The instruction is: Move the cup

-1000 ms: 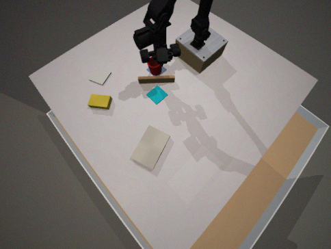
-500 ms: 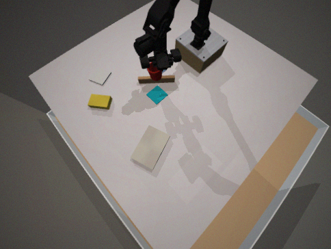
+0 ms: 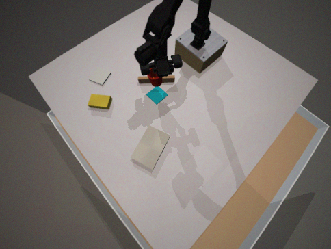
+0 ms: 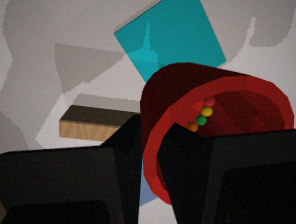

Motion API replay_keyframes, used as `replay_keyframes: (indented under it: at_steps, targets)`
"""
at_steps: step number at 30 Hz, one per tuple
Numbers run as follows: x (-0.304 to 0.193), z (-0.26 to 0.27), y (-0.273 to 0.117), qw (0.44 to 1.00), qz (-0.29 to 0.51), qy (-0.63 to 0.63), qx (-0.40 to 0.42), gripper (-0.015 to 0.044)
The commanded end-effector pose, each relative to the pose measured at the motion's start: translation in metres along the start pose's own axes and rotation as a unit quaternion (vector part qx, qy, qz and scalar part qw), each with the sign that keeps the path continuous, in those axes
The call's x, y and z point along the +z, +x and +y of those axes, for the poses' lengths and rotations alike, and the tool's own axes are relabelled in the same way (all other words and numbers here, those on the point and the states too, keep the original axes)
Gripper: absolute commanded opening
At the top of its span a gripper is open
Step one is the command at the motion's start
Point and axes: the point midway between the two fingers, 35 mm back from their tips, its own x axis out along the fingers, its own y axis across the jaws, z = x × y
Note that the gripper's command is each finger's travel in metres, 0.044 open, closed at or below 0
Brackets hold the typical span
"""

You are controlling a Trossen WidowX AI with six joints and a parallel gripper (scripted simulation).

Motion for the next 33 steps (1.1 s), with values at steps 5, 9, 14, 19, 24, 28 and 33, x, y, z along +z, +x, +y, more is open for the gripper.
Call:
replay_keyframes:
  at_steps: [5,9,14,19,24,28,33]
  targets:
    - [0.017,-0.003,-0.002,1.000,0.000,0.001,-0.001,0.0000]
    - [0.026,-0.005,-0.002,1.000,0.000,0.001,-0.001,0.0000]
    - [0.031,-0.005,0.000,1.000,0.000,0.001,-0.001,0.0000]
    - [0.031,-0.005,0.008,1.000,0.000,0.001,-0.001,0.0000]
    - [0.032,-0.006,0.018,1.000,0.000,0.001,-0.001,0.0000]
    - [0.033,-0.006,0.025,1.000,0.000,0.001,-0.001,0.0000]
    - [0.033,-0.006,0.035,1.000,0.000,0.001,-0.001,0.0000]
